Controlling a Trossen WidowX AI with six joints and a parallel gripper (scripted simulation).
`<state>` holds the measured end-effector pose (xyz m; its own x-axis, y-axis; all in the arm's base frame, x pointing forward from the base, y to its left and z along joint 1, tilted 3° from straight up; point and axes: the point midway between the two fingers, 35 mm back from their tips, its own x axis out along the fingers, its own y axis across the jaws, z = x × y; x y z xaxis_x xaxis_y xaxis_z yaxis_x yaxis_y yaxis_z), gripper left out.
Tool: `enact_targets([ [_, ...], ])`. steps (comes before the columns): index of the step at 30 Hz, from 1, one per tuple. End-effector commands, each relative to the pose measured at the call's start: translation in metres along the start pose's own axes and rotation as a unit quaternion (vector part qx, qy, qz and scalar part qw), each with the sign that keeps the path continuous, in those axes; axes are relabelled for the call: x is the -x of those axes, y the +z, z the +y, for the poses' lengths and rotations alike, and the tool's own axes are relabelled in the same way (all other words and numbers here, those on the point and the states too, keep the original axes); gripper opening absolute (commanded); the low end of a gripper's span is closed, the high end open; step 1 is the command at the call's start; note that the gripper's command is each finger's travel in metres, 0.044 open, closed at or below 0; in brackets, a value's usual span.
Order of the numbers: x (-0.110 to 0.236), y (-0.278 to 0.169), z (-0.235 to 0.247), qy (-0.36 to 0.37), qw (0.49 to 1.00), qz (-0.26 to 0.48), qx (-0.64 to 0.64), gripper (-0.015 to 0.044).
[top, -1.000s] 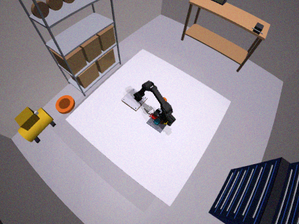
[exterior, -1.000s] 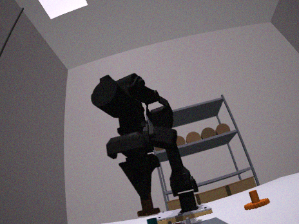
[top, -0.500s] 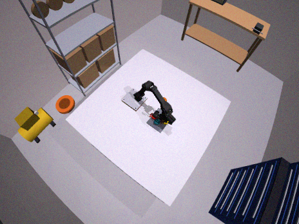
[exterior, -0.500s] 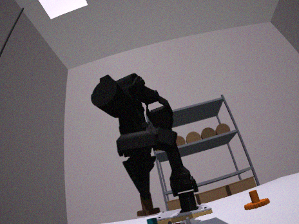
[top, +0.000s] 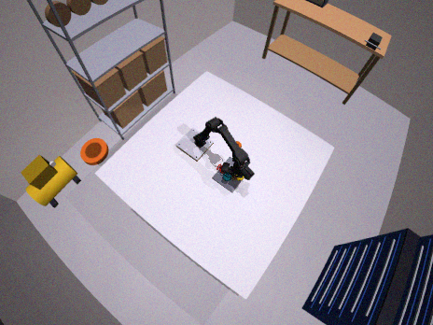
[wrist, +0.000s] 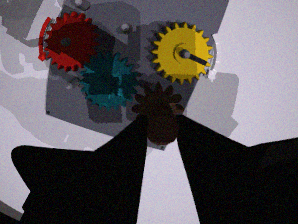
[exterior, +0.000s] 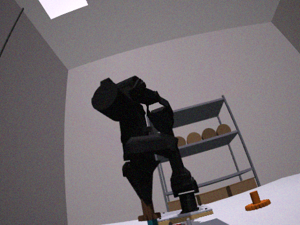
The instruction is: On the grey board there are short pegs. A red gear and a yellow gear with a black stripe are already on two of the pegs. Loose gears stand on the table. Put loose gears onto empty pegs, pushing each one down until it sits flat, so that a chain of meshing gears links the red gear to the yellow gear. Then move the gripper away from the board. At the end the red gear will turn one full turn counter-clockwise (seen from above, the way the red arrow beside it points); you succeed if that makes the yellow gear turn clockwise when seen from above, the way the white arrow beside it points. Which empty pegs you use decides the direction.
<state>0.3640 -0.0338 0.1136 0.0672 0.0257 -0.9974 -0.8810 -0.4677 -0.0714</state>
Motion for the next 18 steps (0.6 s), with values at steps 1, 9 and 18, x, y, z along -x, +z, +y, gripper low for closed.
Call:
enact_targets([
  [1,-0.007,0.001,0.001,0.0,0.999,-0.003,0.037,0.0],
  [9,-0.018,0.001,0.001,0.0,0.999,-0.003,0.033,0.0],
  [18,-0.031,0.001,0.0,0.0,0.998,-0.003,-0.066,0.0],
])
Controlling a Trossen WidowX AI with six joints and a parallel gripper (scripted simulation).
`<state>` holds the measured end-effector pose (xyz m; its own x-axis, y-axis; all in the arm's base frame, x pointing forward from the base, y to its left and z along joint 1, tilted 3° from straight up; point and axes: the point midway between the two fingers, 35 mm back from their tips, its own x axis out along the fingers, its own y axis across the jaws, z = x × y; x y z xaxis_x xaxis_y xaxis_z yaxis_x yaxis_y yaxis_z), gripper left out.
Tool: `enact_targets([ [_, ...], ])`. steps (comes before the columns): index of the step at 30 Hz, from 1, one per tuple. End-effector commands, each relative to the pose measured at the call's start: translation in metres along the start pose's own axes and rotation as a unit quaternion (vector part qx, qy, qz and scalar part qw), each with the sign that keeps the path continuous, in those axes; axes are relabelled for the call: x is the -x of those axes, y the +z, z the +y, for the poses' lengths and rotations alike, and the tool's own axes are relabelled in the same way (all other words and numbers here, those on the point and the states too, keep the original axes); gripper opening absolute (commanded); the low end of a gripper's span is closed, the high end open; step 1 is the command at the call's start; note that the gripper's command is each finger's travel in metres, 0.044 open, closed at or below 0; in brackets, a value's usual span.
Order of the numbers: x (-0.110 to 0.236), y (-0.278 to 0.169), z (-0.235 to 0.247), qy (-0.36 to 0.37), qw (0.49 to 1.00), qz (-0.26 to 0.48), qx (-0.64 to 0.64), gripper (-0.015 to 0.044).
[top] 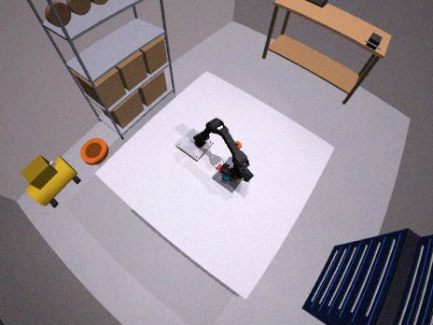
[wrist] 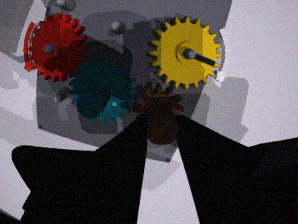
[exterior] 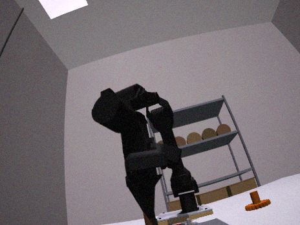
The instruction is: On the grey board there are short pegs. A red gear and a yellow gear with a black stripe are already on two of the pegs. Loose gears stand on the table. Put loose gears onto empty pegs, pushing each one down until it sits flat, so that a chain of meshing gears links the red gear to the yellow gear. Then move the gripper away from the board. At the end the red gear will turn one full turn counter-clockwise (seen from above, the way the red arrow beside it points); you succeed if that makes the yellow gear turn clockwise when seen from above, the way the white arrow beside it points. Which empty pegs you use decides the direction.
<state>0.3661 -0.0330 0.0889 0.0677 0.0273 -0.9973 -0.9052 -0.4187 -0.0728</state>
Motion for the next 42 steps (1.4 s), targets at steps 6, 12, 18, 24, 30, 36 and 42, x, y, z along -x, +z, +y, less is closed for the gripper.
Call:
enact_targets([
  [6,-0.013,0.001,0.001,0.001,0.993,-0.002,-0.114,0.0],
  [12,-0.012,0.0,0.001,0.001,0.988,-0.002,-0.154,0.0],
  [18,-0.013,0.001,0.0,0.001,0.994,-0.002,-0.111,0.0],
  [24,-0.014,0.002,0.001,0.001,0.999,-0.002,-0.032,0.0],
  [30,-0.015,0.001,0.001,0.001,0.999,-0.002,0.047,0.0],
  [36,-0.017,0.0,0.001,0.001,0.996,-0.002,0.086,0.0],
  [42,-0.018,0.001,0.0,0.001,0.999,-0.002,0.041,0.0],
])
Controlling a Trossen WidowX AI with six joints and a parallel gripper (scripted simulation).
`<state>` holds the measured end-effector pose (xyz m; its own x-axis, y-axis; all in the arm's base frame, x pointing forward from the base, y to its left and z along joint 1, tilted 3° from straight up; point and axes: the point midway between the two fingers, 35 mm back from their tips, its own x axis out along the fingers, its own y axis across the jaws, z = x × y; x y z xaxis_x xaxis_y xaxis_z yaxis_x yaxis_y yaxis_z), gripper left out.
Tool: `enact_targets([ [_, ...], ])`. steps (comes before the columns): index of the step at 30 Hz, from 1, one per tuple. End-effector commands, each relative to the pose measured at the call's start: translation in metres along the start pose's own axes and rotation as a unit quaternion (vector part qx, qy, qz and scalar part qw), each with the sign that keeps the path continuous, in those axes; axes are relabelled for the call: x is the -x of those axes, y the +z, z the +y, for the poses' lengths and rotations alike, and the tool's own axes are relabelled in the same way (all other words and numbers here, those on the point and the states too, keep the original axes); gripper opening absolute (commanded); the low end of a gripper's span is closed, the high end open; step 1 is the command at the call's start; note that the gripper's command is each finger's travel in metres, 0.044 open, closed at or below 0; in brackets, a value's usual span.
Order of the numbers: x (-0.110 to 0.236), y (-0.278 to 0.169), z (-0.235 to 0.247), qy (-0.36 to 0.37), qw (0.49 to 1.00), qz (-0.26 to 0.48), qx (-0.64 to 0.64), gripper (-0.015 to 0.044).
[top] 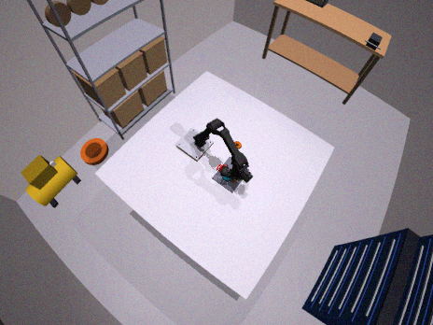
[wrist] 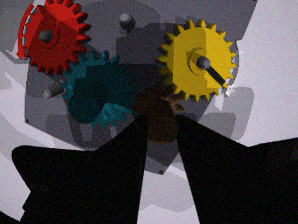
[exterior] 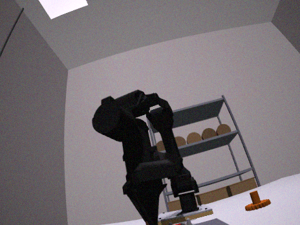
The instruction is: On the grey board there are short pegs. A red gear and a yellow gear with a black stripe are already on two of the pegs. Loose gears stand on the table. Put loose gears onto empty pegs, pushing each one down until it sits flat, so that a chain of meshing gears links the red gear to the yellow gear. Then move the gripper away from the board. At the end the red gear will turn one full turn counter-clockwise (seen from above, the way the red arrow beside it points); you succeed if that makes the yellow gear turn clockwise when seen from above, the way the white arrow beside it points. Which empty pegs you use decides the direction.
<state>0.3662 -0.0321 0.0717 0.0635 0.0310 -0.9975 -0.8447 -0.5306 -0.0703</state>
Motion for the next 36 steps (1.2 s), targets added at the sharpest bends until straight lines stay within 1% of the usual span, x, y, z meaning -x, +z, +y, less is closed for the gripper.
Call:
enact_targets([
  [1,-0.001,0.0,0.0,0.0,0.999,0.0,-0.034,0.0],
  [4,-0.002,0.001,0.0,0.0,0.997,0.0,-0.073,0.0],
  [9,0.002,-0.001,0.0,0.0,0.995,0.0,-0.097,0.0131],
  [10,0.003,-0.001,0.0,0.0,0.995,0.0,-0.1,0.014],
  [14,0.007,-0.001,0.0,0.0,0.995,0.0,-0.101,0.014],
  [21,0.046,-0.001,0.0,0.0,0.995,0.0,-0.101,0.014],
  [24,0.047,-0.001,0.0,0.0,0.995,0.0,-0.101,0.014],
  [25,0.042,-0.001,0.0,0.0,0.995,0.001,-0.098,0.0166],
  [26,0.049,-0.001,0.0,0.0,0.995,0.001,-0.098,0.0193],
  [29,0.082,0.001,0.002,0.0,0.995,0.001,-0.098,0.0271],
  [30,0.089,0.001,0.003,0.0,0.995,0.001,-0.098,0.0298],
  [35,0.091,0.002,0.003,0.0,0.995,0.001,-0.098,0.0429],
  [36,0.091,0.002,0.003,0.0,0.995,0.001,-0.098,0.044],
])
